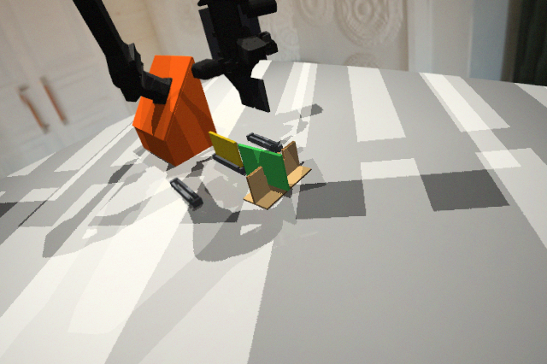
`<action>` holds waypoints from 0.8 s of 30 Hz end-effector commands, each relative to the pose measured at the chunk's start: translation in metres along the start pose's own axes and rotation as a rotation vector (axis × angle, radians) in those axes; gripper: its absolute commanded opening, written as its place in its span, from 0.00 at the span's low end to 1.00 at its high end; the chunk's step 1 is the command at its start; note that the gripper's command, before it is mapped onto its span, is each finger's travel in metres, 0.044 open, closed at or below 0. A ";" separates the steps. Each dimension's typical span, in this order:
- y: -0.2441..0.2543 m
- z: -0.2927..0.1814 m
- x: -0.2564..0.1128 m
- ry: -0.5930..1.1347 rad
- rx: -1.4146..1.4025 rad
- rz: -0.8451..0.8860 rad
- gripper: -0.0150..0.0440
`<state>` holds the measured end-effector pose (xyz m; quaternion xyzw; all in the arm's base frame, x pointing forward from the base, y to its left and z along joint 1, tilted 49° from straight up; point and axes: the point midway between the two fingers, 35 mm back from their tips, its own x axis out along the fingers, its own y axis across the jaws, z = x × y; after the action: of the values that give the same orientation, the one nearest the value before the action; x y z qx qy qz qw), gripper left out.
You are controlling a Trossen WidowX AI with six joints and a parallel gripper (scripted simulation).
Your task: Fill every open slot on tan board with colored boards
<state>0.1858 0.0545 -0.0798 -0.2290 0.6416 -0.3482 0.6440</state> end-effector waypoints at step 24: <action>-0.008 0.051 -0.010 0.001 -0.051 0.024 0.25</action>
<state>0.2280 0.0501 -0.0659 -0.2355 0.6537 -0.3272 0.6404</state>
